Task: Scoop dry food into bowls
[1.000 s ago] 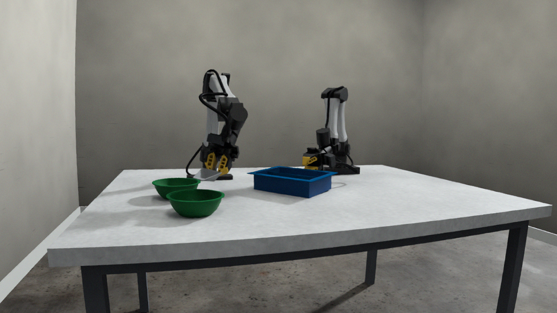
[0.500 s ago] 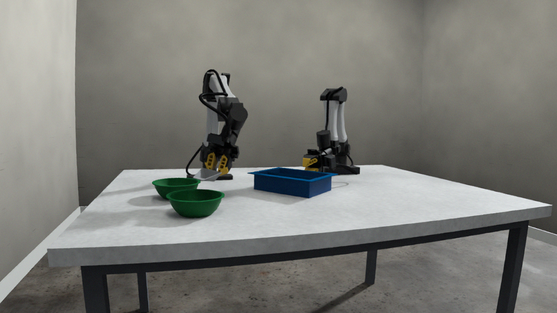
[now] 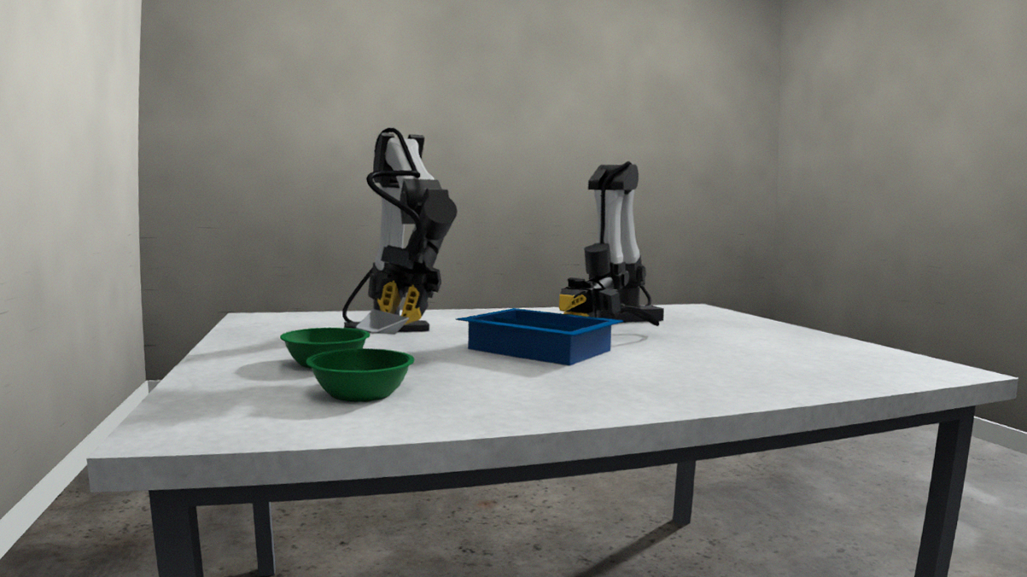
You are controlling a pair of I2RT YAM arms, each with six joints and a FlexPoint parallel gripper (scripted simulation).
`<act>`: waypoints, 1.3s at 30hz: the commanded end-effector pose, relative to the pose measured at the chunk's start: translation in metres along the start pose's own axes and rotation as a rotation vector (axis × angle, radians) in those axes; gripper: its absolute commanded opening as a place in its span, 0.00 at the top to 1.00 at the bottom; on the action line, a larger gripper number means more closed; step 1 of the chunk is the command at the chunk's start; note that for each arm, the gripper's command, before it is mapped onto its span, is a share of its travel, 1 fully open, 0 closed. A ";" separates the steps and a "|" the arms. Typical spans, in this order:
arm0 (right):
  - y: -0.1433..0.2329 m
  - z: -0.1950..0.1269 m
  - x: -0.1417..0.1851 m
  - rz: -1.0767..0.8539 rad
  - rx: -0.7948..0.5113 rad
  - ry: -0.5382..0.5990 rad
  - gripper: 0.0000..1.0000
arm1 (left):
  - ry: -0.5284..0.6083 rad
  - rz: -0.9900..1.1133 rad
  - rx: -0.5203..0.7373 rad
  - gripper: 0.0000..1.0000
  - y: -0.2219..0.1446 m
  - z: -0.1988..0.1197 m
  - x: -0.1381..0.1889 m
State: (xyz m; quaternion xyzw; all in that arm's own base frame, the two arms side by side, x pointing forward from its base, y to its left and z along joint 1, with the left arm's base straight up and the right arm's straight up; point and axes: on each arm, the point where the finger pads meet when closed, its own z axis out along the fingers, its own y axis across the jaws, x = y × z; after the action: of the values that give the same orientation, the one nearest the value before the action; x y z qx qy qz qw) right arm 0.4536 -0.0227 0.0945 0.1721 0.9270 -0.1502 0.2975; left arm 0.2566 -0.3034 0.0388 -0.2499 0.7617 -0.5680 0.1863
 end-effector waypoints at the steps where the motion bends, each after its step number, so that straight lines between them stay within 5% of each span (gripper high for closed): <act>1: -0.001 -0.011 -0.016 0.018 -0.007 -0.060 1.00 | 0.003 0.008 0.058 0.72 -0.017 -0.010 -0.002; 28: -0.001 -0.011 -0.016 0.018 -0.007 -0.060 1.00 | 0.004 0.008 0.024 0.72 -0.008 -0.070 -0.001; 39: -0.001 -0.011 -0.016 0.018 -0.007 -0.060 1.00 | 0.008 0.009 0.029 0.72 -0.011 -0.067 0.000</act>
State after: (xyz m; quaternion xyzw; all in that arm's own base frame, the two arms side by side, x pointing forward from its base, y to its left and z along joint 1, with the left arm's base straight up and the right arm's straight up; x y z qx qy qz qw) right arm 0.4536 -0.0227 0.0945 0.1721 0.9270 -0.1502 0.2975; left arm 0.2189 -0.2514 0.0617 -0.2489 0.7587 -0.5718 0.1884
